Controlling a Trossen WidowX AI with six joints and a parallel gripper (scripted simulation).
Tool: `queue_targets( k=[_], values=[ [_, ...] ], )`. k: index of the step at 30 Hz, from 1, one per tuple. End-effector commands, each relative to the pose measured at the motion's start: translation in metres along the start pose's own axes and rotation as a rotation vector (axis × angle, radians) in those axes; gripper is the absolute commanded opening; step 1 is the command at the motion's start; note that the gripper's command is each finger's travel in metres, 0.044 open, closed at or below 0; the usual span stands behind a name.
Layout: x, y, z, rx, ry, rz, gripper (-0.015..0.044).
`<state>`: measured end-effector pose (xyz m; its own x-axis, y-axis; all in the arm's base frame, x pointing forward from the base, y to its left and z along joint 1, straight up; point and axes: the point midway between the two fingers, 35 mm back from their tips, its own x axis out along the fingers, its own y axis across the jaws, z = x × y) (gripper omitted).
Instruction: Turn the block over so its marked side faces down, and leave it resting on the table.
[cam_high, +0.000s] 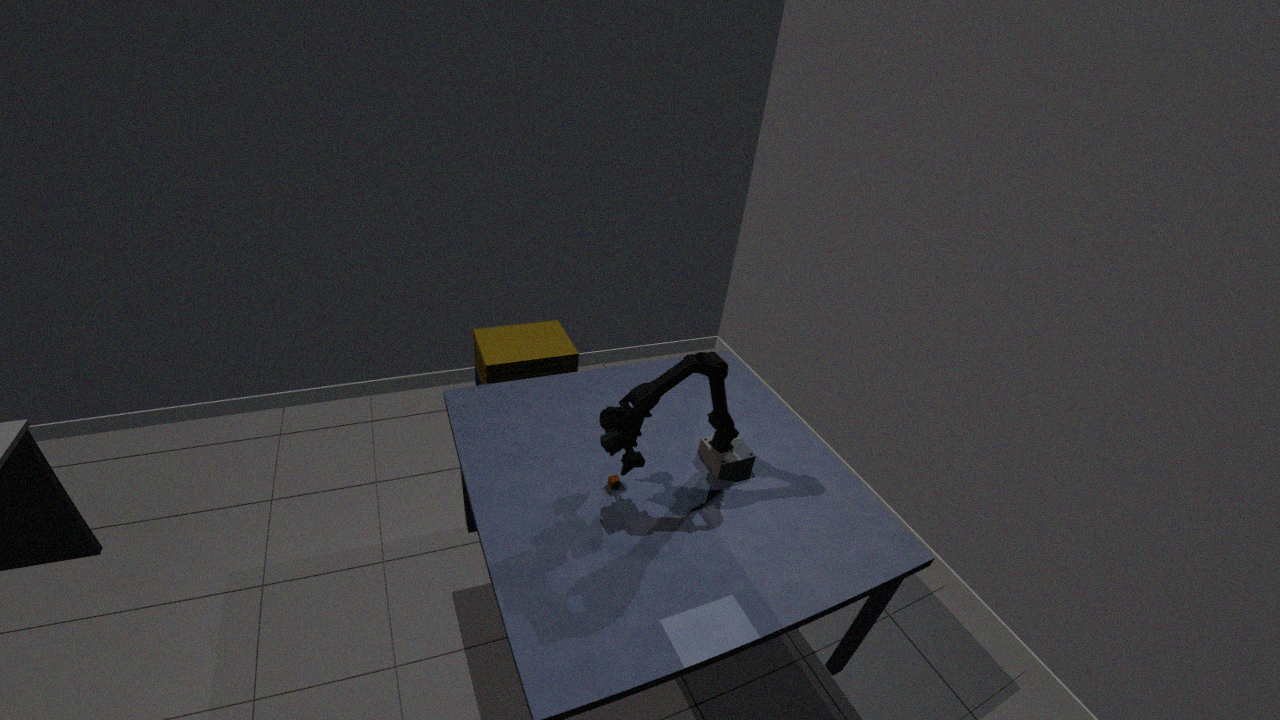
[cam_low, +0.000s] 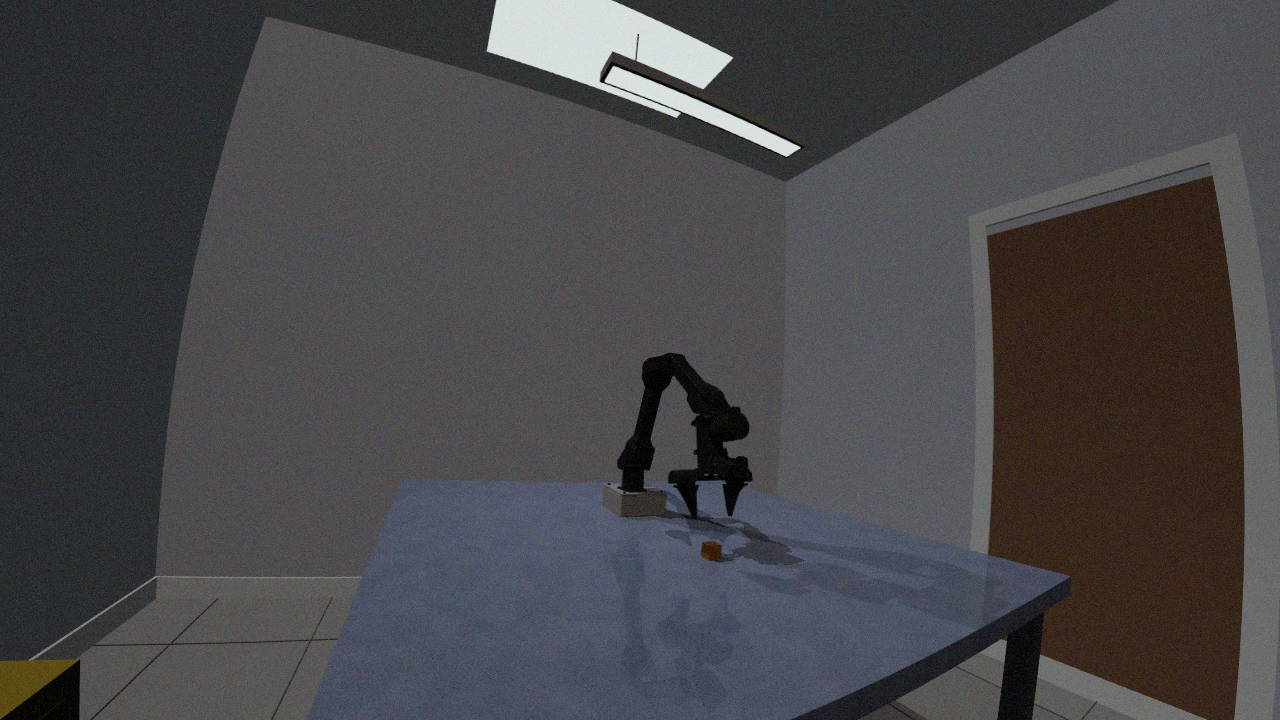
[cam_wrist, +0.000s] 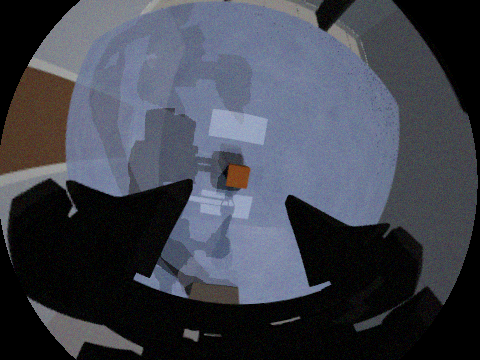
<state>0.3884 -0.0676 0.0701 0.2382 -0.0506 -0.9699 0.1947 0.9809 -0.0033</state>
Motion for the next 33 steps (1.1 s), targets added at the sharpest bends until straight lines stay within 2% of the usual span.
queue_targets(
  k=[1, 8, 13, 33],
  values=[
    [-0.006, 0.001, 0.010, -0.004, 0.152, 0.005, 0.0440],
    [-0.009, 0.001, 0.012, -0.004, 0.199, 0.005, 0.0440],
    [0.026, 0.001, 0.005, -0.004, 0.199, 0.005, 0.0440],
    [0.053, 0.001, -0.001, -0.004, 0.199, 0.005, 0.0440]
  ],
)
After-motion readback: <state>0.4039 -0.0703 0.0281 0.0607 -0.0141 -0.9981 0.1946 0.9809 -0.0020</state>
